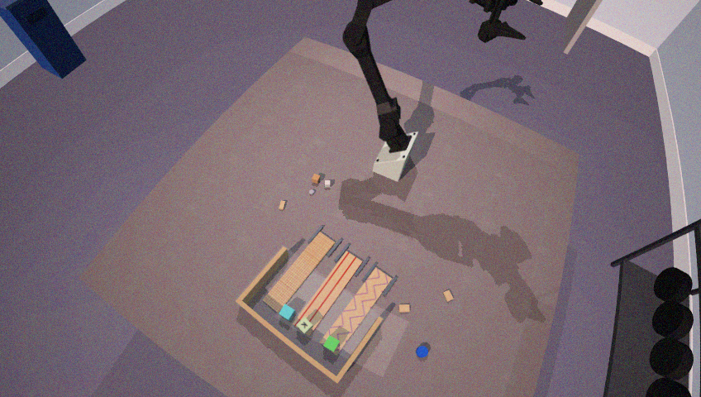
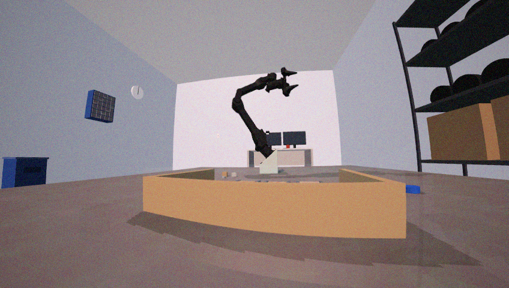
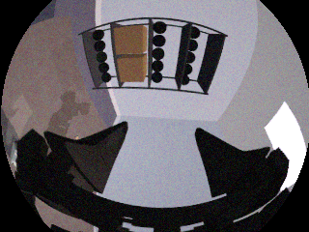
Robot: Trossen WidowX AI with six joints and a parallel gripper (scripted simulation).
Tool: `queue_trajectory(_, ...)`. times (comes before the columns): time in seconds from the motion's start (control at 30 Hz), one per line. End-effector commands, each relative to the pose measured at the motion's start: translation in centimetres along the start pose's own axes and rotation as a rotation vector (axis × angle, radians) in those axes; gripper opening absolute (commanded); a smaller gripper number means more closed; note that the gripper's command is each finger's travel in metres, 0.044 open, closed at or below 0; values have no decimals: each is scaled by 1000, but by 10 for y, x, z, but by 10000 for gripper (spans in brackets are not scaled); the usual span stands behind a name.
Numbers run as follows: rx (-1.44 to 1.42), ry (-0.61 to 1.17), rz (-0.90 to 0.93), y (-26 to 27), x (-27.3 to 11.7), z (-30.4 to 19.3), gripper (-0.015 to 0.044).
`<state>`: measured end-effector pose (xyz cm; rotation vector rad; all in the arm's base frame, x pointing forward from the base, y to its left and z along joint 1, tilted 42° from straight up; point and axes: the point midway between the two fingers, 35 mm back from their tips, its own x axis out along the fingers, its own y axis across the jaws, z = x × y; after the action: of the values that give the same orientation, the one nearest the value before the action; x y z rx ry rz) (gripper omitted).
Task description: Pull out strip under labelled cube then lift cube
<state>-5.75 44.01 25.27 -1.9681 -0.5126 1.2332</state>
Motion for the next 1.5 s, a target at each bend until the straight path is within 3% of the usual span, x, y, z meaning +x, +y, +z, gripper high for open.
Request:
queue_trajectory(0.0,136,93,9,9,28,-45,400)
queue_trajectory(0.23,489,327,-1,41,81,-148,400)
queue_trajectory(0.43,808,554,-50,93,103,-244,400)
queue_trajectory(0.63,1112,782,-136,160,99,-329,400)
queue_trajectory(0.83,1379,1036,-277,240,70,-397,400)
queue_trajectory(1.07,1608,1321,-484,329,18,-439,400)
queue_trajectory(1.47,1613,1329,-490,332,16,-439,400)
